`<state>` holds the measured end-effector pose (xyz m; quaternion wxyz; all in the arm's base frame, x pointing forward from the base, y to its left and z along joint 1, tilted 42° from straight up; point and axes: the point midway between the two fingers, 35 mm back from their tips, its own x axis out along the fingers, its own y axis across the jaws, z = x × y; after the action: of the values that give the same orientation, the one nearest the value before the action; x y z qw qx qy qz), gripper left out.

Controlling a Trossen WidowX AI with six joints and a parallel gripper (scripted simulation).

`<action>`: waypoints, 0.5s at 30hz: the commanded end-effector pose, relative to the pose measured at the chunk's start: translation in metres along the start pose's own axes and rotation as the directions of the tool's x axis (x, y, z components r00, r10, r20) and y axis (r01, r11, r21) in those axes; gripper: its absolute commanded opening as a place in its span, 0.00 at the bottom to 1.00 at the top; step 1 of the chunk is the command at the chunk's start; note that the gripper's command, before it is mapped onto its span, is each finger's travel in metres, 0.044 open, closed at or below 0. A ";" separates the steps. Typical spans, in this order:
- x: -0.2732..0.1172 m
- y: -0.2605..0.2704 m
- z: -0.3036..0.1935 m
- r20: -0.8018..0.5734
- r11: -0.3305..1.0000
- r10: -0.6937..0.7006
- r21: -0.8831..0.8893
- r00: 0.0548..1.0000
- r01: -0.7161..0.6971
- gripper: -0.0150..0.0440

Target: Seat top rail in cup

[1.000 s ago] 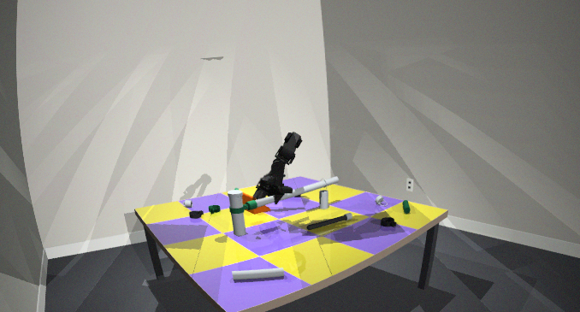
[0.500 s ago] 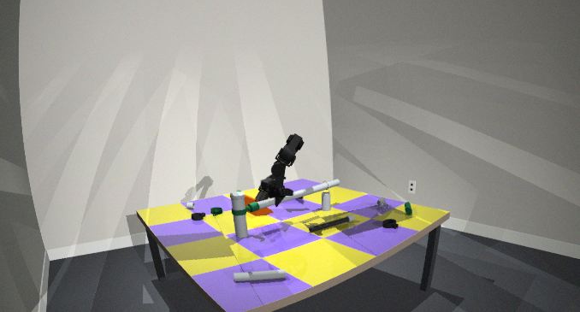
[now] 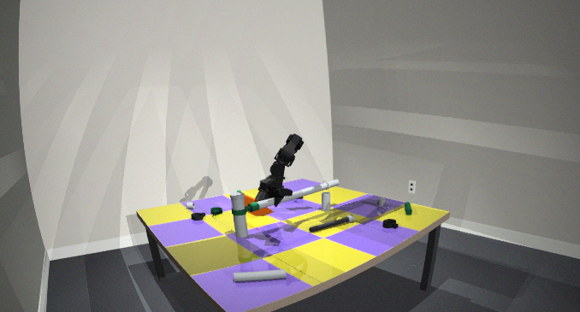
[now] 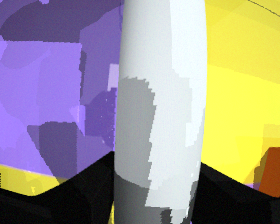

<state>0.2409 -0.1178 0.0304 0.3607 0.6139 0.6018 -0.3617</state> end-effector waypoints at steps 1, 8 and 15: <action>0.000 0.000 0.000 0.000 1.000 0.000 0.001 1.000 0.000 0.34; 0.000 0.000 0.000 0.000 1.000 0.000 0.001 1.000 0.000 0.65; -0.026 0.000 -0.015 -0.001 1.000 -0.001 0.001 1.000 0.001 0.97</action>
<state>0.2391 -0.1163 0.0424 0.3545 0.6130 0.6058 -0.3628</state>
